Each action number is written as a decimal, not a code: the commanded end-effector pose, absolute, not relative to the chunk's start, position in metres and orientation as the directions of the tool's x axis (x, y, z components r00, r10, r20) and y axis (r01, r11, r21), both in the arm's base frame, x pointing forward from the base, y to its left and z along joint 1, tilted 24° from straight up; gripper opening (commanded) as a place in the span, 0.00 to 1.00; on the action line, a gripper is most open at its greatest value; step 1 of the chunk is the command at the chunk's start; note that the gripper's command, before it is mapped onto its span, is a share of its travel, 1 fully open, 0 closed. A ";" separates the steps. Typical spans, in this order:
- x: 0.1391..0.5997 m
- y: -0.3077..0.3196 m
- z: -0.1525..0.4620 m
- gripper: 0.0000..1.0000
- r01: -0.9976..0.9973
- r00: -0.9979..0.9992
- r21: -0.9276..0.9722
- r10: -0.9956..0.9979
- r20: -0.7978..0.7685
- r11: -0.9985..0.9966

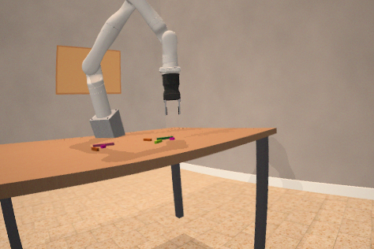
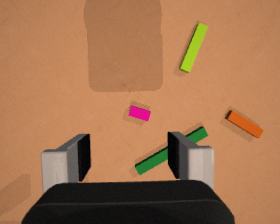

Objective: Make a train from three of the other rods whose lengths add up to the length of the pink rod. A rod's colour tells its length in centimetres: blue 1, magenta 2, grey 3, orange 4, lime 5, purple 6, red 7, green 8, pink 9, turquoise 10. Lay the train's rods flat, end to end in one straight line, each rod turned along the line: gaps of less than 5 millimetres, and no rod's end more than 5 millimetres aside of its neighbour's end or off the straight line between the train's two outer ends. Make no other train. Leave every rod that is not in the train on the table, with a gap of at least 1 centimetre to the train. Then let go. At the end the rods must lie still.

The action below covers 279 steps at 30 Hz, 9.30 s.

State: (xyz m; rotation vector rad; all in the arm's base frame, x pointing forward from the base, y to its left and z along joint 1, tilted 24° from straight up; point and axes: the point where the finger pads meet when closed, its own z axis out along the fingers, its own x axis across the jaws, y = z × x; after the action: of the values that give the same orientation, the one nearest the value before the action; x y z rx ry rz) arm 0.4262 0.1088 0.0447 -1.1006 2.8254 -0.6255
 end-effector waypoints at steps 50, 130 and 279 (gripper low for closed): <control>0.399 0.118 0.030 1.00 -0.573 -0.796 -0.399 -0.601 0.066 0.716; 0.388 0.120 0.025 1.00 -0.543 -0.816 -0.405 -0.576 0.050 0.736; 0.357 -0.216 0.152 1.00 0.961 0.190 0.253 0.927 -0.322 -0.109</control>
State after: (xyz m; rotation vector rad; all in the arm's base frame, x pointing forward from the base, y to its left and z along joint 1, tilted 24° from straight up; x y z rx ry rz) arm 0.3571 -0.2157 0.1518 2.0733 1.7699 -0.1164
